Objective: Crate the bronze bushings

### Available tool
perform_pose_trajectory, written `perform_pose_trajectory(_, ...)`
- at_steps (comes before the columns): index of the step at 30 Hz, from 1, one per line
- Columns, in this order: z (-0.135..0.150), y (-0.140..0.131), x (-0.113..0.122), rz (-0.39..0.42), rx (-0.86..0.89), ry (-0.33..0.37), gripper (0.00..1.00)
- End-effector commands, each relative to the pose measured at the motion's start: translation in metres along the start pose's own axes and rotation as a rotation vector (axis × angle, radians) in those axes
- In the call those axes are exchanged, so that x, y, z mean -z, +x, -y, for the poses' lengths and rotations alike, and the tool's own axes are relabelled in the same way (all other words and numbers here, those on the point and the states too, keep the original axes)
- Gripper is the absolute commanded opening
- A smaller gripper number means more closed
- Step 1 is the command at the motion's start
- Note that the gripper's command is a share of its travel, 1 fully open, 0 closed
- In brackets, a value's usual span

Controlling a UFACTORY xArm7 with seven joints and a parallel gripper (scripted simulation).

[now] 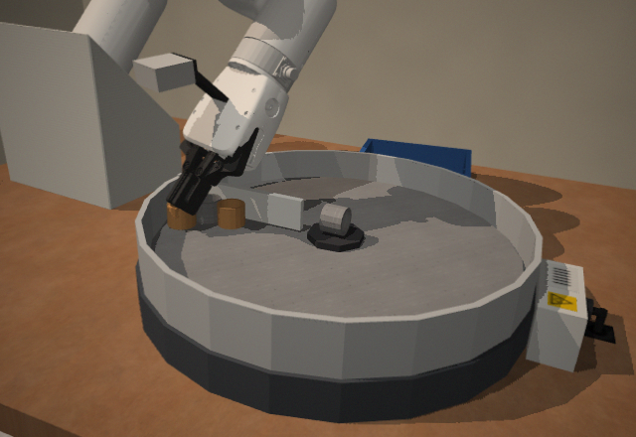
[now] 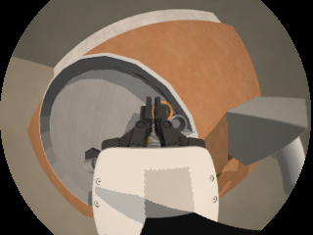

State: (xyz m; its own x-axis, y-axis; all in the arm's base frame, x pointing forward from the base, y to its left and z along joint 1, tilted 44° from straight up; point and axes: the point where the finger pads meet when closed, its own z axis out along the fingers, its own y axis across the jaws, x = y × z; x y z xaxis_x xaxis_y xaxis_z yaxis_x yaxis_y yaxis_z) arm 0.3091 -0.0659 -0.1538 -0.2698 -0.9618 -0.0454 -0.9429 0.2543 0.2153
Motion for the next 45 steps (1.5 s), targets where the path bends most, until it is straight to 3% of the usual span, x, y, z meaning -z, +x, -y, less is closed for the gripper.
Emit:
perform_pose_trajectory(1, 0.001, 0.001, 0.001, -0.001, -0.002, 0.002, 0.00)
perform_pose_trajectory(45, 0.093, 0.030, -0.024, -0.001, -0.002, 0.002, 0.00)
